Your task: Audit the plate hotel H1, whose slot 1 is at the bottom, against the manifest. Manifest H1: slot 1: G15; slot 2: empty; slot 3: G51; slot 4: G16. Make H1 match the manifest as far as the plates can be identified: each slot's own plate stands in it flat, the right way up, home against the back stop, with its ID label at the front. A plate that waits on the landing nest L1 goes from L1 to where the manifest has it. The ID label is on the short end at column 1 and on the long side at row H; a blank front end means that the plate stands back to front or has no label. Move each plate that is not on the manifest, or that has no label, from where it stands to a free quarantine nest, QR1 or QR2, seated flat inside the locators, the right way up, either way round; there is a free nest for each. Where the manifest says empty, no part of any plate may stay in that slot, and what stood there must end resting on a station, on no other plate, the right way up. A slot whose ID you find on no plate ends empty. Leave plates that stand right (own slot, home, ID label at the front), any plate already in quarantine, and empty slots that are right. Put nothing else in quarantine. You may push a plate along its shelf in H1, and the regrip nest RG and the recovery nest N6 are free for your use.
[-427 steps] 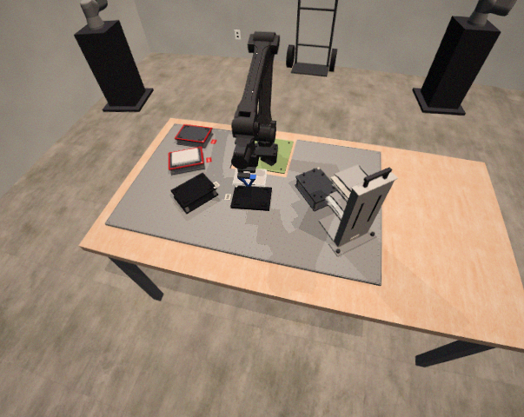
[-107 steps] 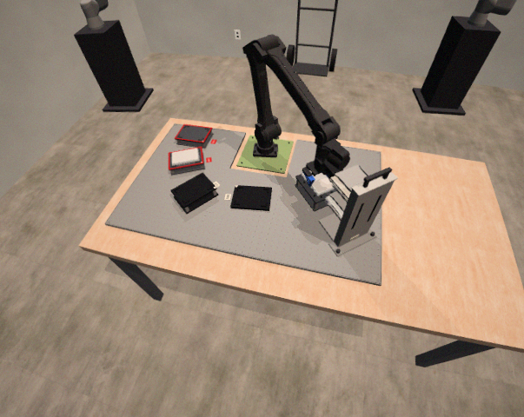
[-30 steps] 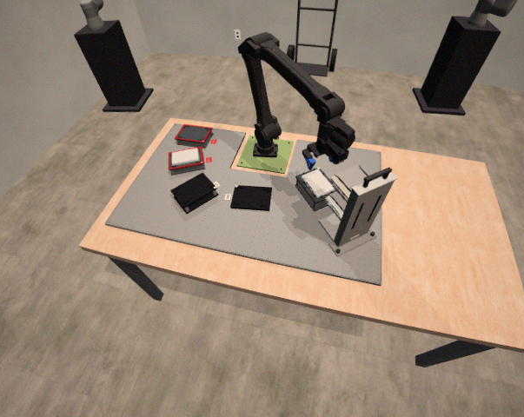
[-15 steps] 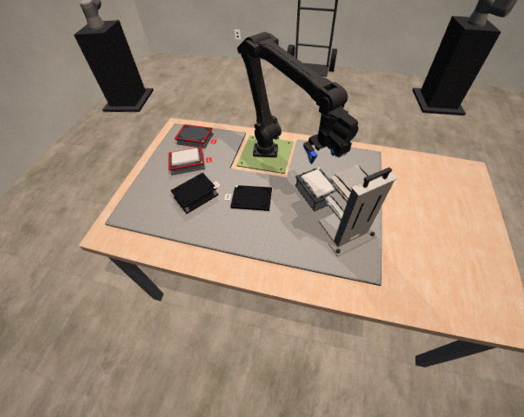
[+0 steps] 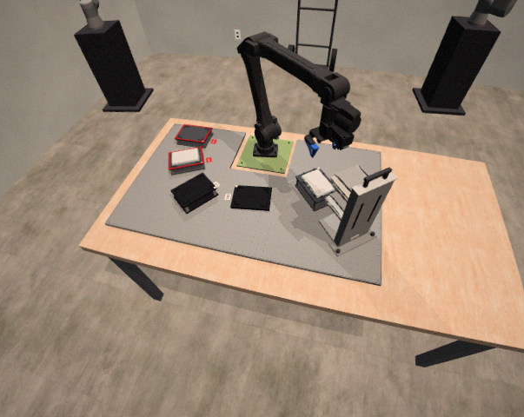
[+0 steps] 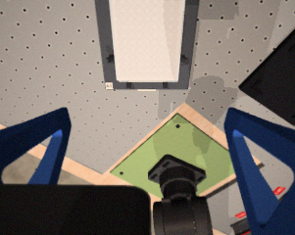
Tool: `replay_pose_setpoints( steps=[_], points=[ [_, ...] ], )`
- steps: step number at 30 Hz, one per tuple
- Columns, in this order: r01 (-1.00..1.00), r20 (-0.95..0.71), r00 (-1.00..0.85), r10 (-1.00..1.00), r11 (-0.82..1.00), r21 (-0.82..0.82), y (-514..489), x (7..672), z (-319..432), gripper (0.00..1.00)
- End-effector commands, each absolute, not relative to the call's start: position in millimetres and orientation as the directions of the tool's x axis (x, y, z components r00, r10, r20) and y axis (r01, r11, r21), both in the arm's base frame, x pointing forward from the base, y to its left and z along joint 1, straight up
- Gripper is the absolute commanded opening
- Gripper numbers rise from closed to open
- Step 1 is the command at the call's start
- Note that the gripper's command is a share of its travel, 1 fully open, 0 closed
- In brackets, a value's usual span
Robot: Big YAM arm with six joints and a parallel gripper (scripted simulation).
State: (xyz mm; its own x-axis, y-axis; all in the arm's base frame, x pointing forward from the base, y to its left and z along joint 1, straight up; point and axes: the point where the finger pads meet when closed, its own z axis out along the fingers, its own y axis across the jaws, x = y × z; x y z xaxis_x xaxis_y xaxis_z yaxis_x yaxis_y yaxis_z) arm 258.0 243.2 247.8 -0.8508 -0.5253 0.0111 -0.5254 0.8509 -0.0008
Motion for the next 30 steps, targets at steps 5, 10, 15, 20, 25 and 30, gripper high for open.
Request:
replay_pose_setpoints(
  steps=[5, 10, 15, 20, 25, 30],
  points=[
    [-0.524, -0.036, -0.851, -0.523, 0.852, 0.006, 229, 268, 269, 1.00],
    [-0.524, -0.008, -0.852, -0.524, 0.852, 0.002, 220, 273, 259, 1.00],
    [-0.524, -0.029, -0.852, -0.523, 0.852, 0.003, 204, 278, 266, 1.00],
    [-0.524, -0.027, -0.852, -0.524, 0.852, 0.002, 189, 285, 264, 1.00],
    [-0.524, -0.064, -0.850, -0.523, 0.852, 0.001, 180, 295, 265, 1.00],
    [-0.524, -0.131, -0.844, -0.519, 0.852, 0.001, 167, 298, 265, 1.00]
  ],
)
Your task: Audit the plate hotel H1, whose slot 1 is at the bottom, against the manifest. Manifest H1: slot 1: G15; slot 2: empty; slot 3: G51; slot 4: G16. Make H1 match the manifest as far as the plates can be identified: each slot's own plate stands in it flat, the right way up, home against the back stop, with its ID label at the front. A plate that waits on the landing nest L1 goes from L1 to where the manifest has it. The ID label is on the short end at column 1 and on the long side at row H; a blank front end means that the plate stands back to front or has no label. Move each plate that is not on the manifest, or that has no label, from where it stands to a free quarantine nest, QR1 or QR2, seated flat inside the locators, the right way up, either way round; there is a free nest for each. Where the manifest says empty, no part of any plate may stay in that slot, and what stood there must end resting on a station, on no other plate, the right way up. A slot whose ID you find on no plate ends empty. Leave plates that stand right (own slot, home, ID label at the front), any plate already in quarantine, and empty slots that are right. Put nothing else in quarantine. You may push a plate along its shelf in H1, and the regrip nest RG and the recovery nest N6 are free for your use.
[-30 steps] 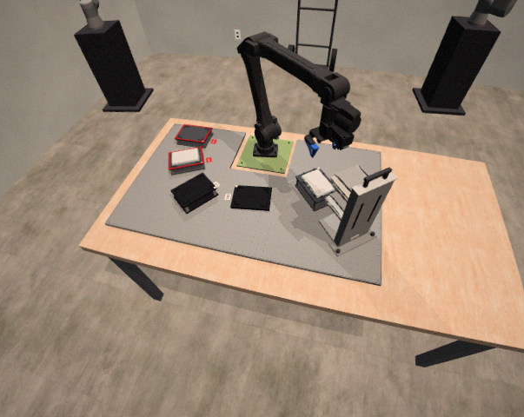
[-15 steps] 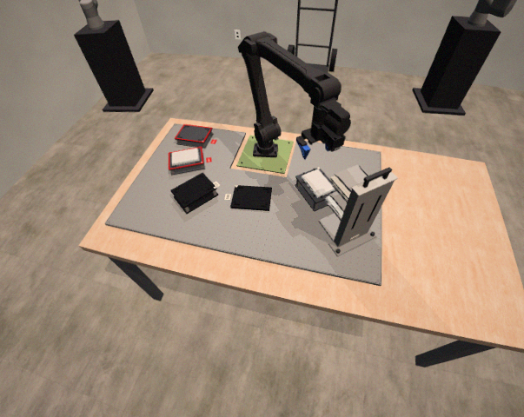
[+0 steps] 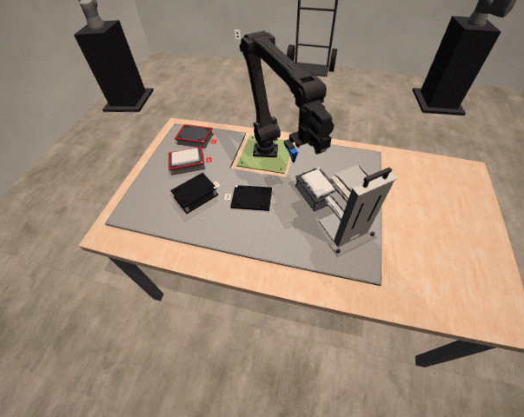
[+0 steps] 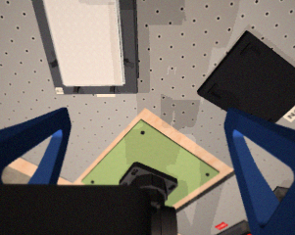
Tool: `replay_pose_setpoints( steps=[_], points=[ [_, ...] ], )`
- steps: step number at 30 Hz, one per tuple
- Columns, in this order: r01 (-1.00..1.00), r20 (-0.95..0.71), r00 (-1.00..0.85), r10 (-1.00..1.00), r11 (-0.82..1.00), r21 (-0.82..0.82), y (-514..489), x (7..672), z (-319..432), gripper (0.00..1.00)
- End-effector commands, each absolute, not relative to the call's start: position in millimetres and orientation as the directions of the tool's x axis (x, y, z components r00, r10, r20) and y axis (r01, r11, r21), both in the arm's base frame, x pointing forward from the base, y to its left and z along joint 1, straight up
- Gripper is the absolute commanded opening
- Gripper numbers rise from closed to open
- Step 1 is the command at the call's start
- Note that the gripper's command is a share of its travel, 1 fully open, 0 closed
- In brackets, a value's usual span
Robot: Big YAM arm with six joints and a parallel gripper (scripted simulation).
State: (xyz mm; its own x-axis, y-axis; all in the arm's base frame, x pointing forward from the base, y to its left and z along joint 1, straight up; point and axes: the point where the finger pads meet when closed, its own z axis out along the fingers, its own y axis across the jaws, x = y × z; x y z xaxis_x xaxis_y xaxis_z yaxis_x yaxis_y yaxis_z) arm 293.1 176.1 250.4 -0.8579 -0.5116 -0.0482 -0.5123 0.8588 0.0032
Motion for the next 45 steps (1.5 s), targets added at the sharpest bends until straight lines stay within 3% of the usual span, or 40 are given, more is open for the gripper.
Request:
replay_pose_setpoints(
  steps=[1, 24, 45],
  points=[
    [-0.524, -0.148, -0.842, -0.518, 0.852, 0.001, 164, 299, 265, 1.00],
    [-0.524, -0.477, -0.745, -0.467, 0.852, -0.015, 96, 318, 266, 1.00],
    [-0.510, -0.727, -0.588, -0.354, 0.860, -0.006, 96, 318, 267, 1.00]
  ],
)
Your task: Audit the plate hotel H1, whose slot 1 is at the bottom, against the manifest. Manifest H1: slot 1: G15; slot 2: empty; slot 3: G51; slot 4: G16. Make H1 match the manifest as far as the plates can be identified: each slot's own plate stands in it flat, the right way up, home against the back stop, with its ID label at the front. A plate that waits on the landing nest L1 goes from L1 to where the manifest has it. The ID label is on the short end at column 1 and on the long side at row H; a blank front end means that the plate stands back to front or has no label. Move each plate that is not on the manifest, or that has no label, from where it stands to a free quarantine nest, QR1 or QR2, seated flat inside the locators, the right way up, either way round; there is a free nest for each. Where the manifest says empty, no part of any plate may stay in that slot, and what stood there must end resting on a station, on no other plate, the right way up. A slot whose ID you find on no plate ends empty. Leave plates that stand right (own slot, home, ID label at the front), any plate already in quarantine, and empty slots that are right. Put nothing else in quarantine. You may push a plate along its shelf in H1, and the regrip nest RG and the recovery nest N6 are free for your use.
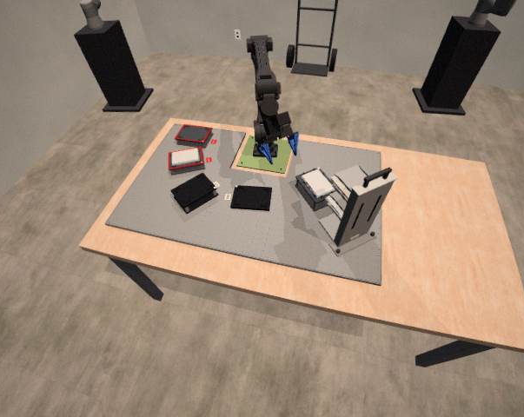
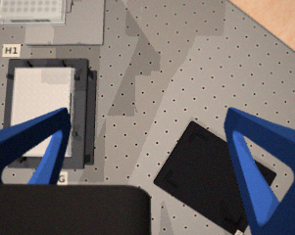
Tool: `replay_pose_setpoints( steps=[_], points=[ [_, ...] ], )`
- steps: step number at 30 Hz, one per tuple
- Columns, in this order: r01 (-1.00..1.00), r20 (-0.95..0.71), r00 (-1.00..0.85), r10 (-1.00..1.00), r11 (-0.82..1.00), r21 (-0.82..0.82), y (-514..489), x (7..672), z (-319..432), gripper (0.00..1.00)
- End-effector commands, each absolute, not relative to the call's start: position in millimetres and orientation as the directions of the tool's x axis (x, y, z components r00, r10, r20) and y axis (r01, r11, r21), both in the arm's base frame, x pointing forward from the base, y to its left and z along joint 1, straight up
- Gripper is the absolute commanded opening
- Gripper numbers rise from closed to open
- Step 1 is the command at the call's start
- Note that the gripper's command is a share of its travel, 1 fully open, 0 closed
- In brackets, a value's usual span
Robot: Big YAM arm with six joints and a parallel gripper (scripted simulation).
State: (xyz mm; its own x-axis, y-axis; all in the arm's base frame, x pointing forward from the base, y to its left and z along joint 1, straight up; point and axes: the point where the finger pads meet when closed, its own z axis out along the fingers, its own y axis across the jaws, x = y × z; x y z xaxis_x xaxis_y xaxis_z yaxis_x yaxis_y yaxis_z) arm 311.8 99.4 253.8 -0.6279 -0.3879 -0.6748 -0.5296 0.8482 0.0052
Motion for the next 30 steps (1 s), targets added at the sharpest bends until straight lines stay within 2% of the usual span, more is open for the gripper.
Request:
replay_pose_setpoints(
  steps=[1, 17, 23, 25, 30],
  points=[
    [-0.510, -0.727, -0.588, -0.354, 0.860, -0.006, 96, 318, 267, 1.00],
    [-0.512, -0.873, -0.415, -0.256, 0.859, -0.008, 92, 317, 268, 1.00],
    [-0.522, -0.880, -0.395, -0.264, 0.853, -0.022, 78, 318, 263, 1.00],
    [-0.521, -0.890, -0.371, -0.266, 0.853, -0.037, 72, 323, 291, 1.00],
    [-0.520, -0.890, -0.367, -0.270, 0.853, -0.044, 54, 323, 293, 1.00]
  ],
)
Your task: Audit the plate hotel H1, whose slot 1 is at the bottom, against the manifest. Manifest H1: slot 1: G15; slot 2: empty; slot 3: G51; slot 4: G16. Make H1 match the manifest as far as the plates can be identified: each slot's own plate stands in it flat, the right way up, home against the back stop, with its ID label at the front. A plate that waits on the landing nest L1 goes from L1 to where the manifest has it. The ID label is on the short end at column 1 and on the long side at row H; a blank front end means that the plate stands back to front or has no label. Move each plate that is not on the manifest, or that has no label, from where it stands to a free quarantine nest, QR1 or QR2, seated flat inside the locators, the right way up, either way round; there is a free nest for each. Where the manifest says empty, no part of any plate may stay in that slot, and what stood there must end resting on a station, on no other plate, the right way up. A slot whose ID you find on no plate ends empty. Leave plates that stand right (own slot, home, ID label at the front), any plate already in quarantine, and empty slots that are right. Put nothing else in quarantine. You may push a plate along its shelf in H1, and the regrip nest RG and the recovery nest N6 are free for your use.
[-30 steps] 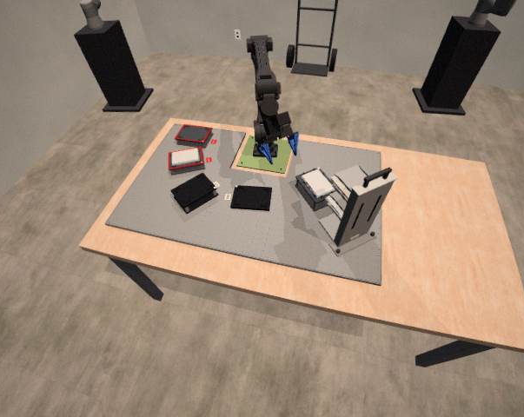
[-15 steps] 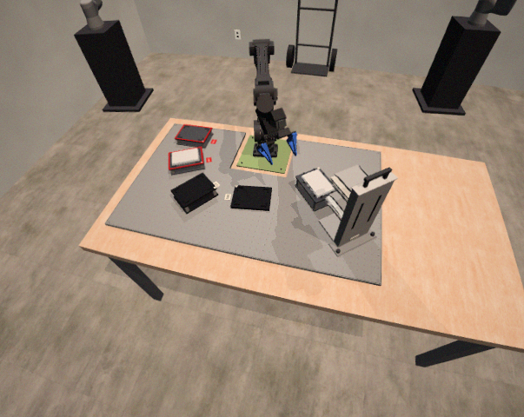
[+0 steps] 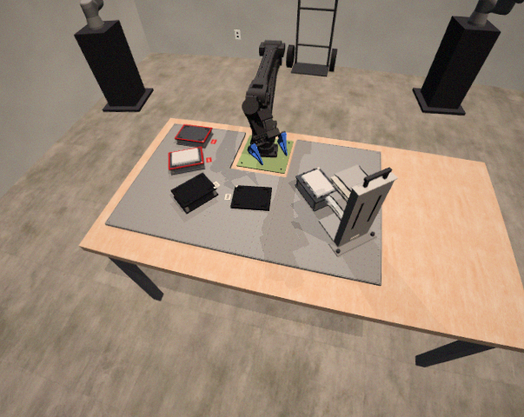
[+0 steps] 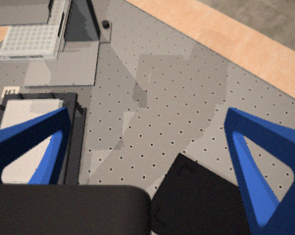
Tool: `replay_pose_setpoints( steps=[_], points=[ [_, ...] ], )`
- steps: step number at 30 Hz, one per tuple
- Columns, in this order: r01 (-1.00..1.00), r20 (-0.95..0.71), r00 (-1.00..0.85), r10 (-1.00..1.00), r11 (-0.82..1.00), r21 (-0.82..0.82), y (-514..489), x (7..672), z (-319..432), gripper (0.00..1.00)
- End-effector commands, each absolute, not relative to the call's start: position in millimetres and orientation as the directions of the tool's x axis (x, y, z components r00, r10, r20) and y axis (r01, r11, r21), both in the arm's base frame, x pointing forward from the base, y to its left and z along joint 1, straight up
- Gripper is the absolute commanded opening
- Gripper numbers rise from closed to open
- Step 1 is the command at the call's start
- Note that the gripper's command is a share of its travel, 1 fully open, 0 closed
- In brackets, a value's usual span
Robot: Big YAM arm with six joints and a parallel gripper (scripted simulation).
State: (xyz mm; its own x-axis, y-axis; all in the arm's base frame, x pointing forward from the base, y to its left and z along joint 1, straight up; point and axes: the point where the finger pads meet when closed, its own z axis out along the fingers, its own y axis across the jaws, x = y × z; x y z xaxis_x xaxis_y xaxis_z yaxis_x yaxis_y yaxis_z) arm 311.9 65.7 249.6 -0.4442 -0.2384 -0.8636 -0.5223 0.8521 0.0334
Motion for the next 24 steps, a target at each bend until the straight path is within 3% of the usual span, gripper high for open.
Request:
replay_pose_setpoints(
  steps=[1, 24],
  points=[
    [-0.520, -0.889, -0.368, -0.271, 0.853, -0.045, 51, 323, 293, 1.00],
    [-0.520, -0.882, -0.374, -0.286, 0.852, -0.056, -15, 314, 289, 1.00]
  ],
)
